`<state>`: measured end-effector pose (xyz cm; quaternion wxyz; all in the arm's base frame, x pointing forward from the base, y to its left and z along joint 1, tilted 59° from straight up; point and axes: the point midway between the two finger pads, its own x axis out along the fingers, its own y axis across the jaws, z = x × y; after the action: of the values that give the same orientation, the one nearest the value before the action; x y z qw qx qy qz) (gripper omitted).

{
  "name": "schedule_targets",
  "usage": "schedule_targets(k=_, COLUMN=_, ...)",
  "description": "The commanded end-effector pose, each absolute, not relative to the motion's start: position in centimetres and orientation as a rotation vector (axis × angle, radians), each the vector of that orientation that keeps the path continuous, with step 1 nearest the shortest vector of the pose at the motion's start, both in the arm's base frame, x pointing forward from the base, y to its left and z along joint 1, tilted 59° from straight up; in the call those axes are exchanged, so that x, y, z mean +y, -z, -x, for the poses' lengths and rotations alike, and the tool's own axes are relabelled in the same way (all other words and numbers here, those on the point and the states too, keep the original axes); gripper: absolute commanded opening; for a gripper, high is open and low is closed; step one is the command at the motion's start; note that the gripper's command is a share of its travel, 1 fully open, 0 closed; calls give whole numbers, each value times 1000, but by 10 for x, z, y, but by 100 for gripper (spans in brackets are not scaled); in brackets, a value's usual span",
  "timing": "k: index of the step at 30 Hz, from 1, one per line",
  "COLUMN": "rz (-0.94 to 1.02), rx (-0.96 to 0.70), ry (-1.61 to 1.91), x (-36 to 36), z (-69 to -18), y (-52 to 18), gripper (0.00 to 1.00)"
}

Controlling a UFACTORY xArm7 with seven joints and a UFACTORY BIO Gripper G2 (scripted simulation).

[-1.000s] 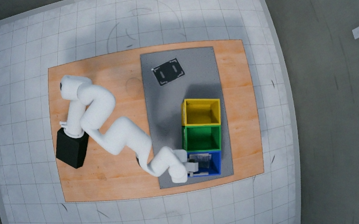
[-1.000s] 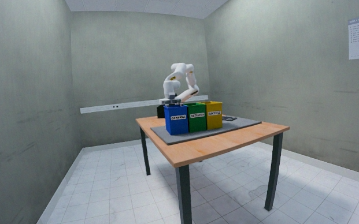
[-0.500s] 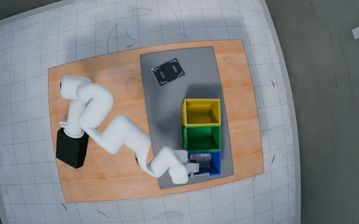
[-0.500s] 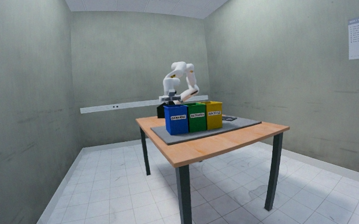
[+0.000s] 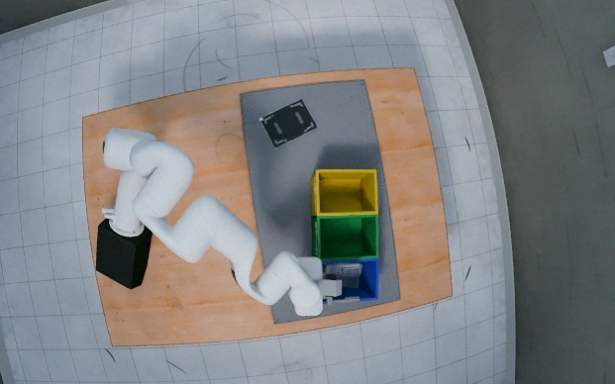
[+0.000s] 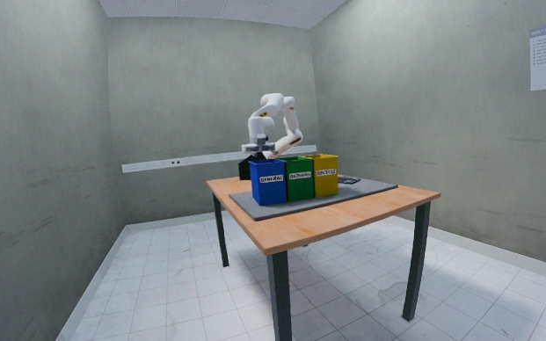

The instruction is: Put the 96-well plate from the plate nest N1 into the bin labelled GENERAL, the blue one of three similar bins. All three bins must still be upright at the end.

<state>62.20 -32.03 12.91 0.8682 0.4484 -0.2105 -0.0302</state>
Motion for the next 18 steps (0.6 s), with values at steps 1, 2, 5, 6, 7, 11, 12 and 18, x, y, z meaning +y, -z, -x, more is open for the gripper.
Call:
schedule_targets(k=1, rz=-928, rx=-459, ry=36, x=-321, z=-618, y=-133, gripper=18)
schedule_targets(k=2, rz=-920, rx=-474, ry=5, x=-319, z=-615, y=-136, gripper=18)
schedule_targets(k=5, rz=-905, rx=-503, ry=-51, x=-312, z=-604, y=-145, gripper=18)
schedule_targets(k=6, rz=-905, rx=-503, ry=-51, x=-310, z=-601, y=-147, gripper=18)
schedule_targets(k=7, rz=-905, rx=-503, ry=-51, x=-308, z=-597, y=-150, gripper=18)
schedule_targets(k=11, rz=-905, rx=-503, ry=-51, x=-299, z=-583, y=-162, gripper=18)
schedule_targets(k=12, rz=-905, rx=-502, ry=-51, x=-297, z=-580, y=-165, gripper=18)
schedule_targets(k=18, rz=-905, rx=-502, ry=-52, x=-289, z=-566, y=-176, gripper=18)
